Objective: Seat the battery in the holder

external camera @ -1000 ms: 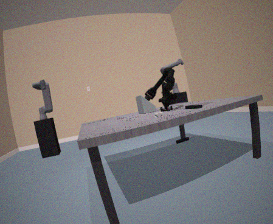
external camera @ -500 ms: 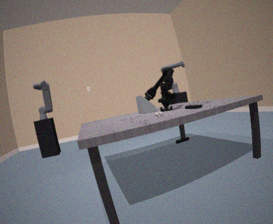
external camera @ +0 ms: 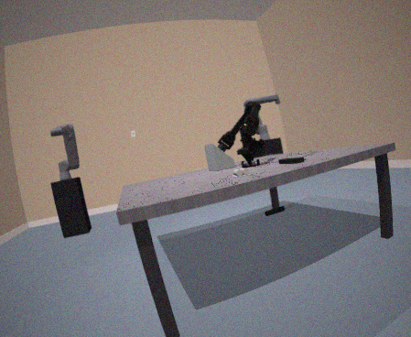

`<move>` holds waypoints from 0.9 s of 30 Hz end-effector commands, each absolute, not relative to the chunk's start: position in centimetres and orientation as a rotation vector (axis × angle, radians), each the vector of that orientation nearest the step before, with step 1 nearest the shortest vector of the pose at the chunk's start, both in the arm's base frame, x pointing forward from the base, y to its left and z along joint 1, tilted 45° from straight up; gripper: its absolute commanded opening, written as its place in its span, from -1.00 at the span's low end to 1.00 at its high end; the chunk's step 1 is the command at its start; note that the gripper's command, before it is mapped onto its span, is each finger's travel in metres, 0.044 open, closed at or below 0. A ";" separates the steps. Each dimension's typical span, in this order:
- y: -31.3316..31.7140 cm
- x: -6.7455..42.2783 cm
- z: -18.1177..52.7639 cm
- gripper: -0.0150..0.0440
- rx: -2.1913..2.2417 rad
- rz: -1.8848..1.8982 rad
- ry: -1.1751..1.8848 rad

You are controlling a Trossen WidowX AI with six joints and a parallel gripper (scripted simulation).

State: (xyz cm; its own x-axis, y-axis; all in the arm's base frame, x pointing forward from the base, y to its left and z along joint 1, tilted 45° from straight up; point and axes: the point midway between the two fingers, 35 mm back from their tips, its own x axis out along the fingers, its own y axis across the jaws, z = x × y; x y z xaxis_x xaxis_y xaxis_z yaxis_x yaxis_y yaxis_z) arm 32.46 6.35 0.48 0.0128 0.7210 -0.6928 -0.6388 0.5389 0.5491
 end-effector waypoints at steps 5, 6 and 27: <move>6.1 31.8 0.2 -0.22 0.094 1.062 1.128; 6.1 31.8 0.1 -0.22 0.095 1.062 1.126; 6.0 31.7 0.1 -0.13 0.096 1.058 1.124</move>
